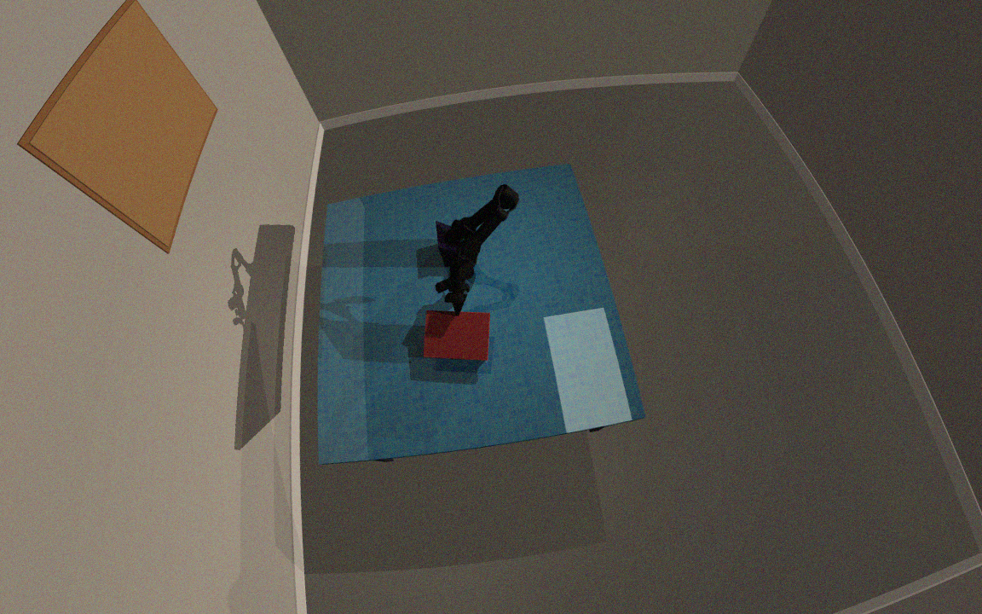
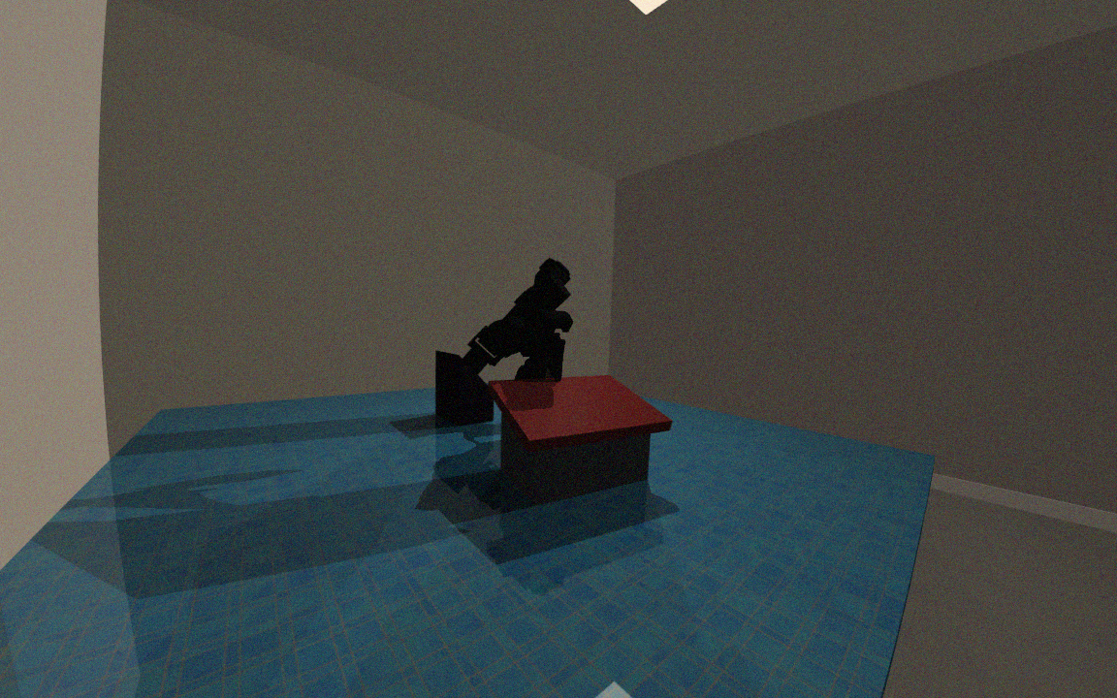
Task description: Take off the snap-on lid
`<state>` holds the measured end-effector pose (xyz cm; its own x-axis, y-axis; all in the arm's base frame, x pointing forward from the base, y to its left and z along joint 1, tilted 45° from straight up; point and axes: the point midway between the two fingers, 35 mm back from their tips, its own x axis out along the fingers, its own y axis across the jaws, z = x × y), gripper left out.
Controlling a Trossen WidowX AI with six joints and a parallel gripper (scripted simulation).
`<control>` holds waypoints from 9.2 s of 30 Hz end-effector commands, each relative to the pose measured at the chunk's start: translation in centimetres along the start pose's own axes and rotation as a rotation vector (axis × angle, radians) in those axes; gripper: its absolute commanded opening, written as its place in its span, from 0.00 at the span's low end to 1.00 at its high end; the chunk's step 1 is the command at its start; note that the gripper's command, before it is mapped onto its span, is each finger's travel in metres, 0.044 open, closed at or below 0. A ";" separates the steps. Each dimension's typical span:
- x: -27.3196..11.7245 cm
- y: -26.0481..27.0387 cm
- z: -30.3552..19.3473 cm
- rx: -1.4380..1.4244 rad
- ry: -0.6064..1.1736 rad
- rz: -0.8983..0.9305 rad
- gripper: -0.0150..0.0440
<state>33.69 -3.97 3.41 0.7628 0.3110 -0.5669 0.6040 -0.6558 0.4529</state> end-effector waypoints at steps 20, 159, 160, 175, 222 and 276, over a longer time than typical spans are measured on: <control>-1.1 3.3 -0.1 -0.007 0.002 0.004 0.25; -5.3 8.8 16.4 -0.015 -0.005 0.006 0.25; -5.3 8.8 16.6 -0.015 -0.005 0.006 0.25; -5.5 8.7 19.6 -0.016 -0.007 0.006 0.25; -6.2 8.5 28.9 -0.021 -0.011 0.007 0.25; -4.0 5.7 30.8 -0.022 -0.011 0.007 0.25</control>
<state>26.88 -30.31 -12.79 0.7596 0.2975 -0.5784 0.6089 -0.6379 0.4716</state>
